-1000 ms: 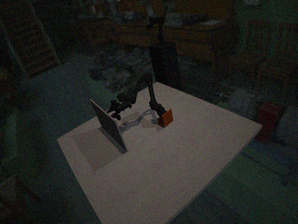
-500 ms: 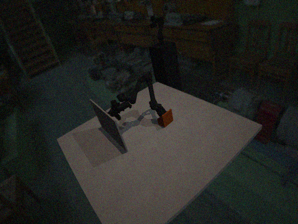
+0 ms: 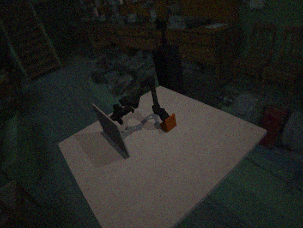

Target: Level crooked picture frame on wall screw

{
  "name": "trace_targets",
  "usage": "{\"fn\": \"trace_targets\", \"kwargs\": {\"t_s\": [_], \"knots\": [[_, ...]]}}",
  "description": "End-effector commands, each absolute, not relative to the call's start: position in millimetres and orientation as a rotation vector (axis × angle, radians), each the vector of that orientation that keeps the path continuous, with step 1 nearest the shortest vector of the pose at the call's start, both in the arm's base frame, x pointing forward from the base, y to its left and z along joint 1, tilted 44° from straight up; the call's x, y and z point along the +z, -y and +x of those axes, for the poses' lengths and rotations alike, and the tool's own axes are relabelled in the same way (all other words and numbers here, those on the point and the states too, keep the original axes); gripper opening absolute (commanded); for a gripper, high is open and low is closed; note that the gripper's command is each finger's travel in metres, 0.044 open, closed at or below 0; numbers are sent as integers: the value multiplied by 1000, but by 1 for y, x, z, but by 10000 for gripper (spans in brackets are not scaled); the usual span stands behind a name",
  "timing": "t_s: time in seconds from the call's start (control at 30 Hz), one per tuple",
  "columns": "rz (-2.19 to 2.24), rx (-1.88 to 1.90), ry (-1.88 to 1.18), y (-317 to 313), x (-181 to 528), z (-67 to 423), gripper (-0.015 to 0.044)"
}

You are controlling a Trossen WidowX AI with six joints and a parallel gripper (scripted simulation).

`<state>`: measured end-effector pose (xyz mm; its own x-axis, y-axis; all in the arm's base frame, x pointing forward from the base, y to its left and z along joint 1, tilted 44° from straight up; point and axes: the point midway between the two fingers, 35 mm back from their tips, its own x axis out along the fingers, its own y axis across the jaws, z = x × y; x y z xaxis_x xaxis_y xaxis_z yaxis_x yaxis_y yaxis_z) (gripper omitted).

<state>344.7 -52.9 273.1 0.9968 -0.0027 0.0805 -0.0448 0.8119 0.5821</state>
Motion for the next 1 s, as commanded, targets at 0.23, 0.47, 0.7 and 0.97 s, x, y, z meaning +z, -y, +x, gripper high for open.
{"fn": "trace_targets", "kwargs": {"t_s": [0.23,0.47,0.7,0.97], "knots": [[620,19,79,50,275,345,0],[621,19,79,49,276,345,0],[621,19,79,47,277,345,0],[621,19,79,46,278,344,0]]}}
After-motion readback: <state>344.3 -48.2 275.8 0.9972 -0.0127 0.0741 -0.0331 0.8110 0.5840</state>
